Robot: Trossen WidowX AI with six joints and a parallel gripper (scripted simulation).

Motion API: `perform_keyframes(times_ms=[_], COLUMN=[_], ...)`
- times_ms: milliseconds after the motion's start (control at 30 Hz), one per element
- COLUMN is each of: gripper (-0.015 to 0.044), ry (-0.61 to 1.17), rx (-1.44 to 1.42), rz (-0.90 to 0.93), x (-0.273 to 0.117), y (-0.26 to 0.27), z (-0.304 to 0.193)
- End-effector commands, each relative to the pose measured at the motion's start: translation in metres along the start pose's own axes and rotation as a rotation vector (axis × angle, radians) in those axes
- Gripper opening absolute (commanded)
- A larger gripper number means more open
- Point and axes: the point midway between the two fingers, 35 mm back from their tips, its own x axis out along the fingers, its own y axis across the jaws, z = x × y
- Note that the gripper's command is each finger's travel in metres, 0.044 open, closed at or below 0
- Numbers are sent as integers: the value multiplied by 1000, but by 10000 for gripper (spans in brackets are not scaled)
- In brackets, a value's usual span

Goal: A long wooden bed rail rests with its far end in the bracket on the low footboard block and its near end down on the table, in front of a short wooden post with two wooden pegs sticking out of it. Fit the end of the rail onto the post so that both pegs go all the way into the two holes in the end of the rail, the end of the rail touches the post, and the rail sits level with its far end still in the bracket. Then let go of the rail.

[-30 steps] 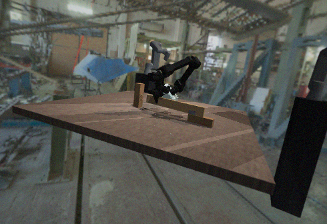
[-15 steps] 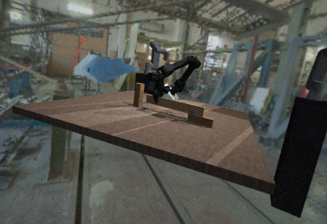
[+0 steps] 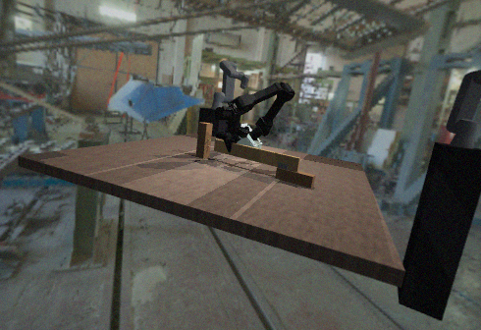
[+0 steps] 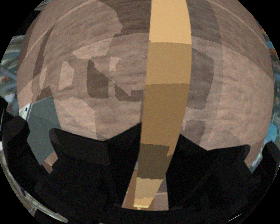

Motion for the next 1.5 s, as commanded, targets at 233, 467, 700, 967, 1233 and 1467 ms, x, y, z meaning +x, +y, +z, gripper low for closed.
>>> perform_keyframes(times_ms=[233, 467, 700, 967, 1233, 1467], gripper=[0, 0, 0, 0, 0, 0], ry=[2, 3, 3, 3, 3, 3], rx=[0, 0, 0, 0, -1, -1], rz=[-7, -7, -7, -7, -7, -7], x=[-3, -3, -4, -5, -5, -5], y=[-1, -1, -1, -1, -2, -2], z=[-6, -8, -10, -13, -15, -17])
